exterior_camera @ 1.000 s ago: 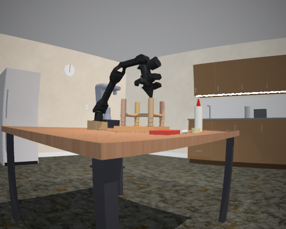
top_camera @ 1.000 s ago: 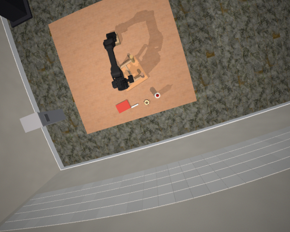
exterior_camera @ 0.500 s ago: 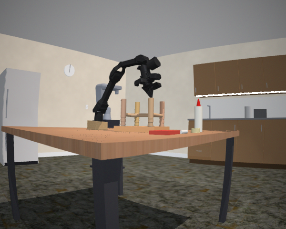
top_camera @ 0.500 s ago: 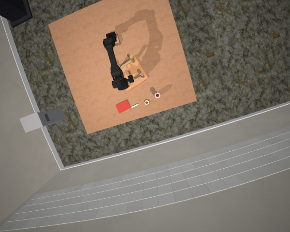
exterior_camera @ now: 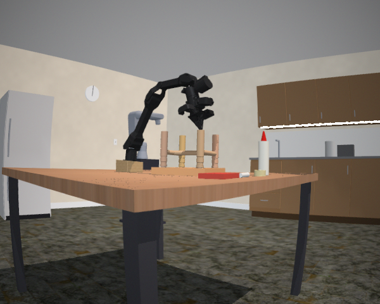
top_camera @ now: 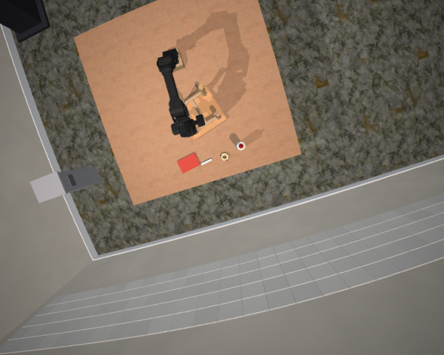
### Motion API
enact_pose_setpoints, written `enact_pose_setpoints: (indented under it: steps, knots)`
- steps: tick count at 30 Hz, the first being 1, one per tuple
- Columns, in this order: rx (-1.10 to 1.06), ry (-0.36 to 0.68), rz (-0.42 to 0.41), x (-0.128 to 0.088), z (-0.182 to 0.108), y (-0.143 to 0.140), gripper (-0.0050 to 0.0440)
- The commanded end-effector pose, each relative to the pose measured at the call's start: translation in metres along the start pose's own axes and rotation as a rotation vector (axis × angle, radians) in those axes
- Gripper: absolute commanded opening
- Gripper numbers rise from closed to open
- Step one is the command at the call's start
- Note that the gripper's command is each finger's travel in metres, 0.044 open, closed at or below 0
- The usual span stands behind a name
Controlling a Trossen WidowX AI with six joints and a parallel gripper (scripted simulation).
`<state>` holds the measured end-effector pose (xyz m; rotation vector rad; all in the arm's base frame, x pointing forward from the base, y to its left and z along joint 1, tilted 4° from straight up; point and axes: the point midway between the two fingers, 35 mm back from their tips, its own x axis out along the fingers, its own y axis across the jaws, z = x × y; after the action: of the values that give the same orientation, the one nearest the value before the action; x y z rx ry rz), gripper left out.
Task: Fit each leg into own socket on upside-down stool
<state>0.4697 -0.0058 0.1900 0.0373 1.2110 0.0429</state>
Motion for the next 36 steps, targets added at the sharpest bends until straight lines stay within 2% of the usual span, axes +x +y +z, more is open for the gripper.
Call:
enact_pose_setpoints:
  steps: [1,12,36]
  knots:
    - [0.004,0.050,0.000,0.025,-0.009,0.000,0.0000]
    - [0.004,0.044,0.000,0.020,-0.007,0.000,0.0000]
    - [0.001,0.009,-0.001,-0.014,0.006,0.000,0.0000]
